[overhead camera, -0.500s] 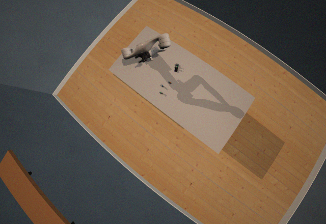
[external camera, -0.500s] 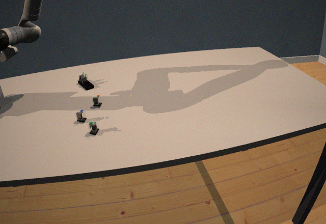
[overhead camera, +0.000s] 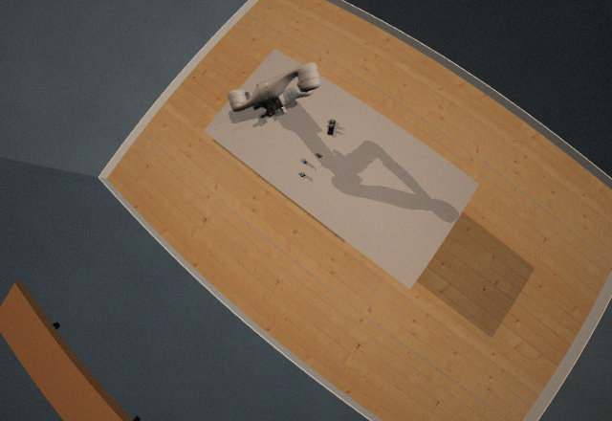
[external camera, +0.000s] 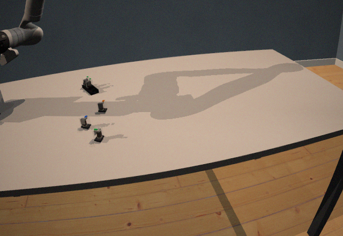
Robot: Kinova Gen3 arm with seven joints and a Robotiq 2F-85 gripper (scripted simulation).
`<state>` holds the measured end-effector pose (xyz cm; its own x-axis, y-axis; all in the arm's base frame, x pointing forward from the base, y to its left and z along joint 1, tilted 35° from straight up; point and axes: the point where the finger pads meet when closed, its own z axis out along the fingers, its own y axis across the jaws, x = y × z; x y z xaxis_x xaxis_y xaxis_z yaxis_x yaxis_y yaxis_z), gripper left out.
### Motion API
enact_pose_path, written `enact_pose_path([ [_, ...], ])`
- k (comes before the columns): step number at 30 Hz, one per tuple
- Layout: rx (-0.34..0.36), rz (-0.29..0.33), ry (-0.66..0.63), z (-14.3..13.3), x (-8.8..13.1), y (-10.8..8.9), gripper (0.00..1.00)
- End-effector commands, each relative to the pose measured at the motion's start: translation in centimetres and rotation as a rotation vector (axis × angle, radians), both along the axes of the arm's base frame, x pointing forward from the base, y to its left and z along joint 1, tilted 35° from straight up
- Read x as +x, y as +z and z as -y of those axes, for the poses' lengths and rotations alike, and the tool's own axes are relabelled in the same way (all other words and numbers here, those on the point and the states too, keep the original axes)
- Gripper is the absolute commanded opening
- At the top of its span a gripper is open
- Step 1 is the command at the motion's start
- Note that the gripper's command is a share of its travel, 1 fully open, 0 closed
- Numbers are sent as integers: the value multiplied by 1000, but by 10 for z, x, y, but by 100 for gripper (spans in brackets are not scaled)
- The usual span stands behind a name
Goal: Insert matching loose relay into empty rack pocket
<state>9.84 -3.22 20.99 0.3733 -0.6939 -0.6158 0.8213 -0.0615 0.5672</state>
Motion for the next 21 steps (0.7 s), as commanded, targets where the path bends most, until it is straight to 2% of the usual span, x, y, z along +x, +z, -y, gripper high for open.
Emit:
enact_pose_path([
  [1,0,0,0,0,0,0,100],
  [7,1,6,0,-1,1,-1,100],
  [11,6,32,-1,-2,4,-4,100],
  [17,23,128,-5,-9,18,-17,100],
  [19,23,128,-5,-9,18,-17,100],
  [21,31,180,-7,-12,26,-24,100],
])
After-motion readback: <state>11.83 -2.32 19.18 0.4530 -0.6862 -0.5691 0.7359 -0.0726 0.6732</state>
